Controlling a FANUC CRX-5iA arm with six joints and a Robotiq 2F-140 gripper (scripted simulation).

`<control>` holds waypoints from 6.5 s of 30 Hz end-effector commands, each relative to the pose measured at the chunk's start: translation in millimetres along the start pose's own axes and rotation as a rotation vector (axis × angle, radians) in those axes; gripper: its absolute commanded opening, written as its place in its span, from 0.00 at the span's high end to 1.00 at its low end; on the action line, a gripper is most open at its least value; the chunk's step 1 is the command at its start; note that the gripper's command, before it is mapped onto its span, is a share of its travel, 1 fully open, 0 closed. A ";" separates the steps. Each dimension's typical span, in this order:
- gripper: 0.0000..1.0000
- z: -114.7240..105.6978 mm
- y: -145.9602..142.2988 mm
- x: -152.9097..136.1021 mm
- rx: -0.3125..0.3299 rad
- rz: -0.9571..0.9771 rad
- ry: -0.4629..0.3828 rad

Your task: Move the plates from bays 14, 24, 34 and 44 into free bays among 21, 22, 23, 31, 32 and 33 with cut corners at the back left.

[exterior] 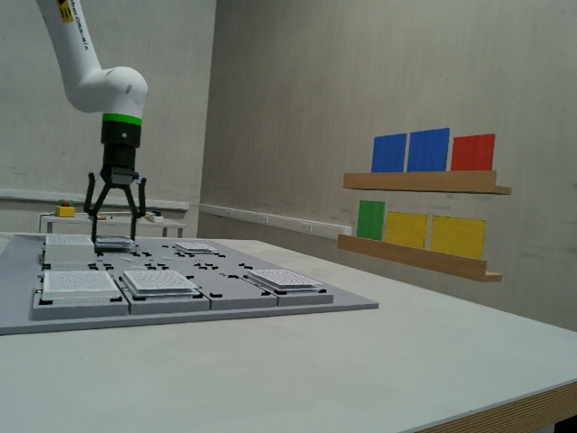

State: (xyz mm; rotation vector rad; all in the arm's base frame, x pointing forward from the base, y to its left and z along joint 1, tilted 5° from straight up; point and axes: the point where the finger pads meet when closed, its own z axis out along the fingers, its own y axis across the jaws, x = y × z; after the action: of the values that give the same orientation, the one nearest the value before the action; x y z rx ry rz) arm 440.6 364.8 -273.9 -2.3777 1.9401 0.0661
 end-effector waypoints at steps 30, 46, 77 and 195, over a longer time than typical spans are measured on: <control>0.90 8.1 -1.3 -0.9 0.002 0.000 -0.001; 0.90 8.0 -1.3 -0.9 0.002 0.000 -0.001; 0.90 8.7 -1.3 -0.9 0.002 0.000 -0.001; 0.30 10.5 -1.3 -0.9 0.002 0.000 -0.001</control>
State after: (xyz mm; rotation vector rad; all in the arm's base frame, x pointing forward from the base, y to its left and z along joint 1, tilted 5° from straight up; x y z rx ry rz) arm 441.1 366.4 -287.7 -2.3774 1.9396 0.0661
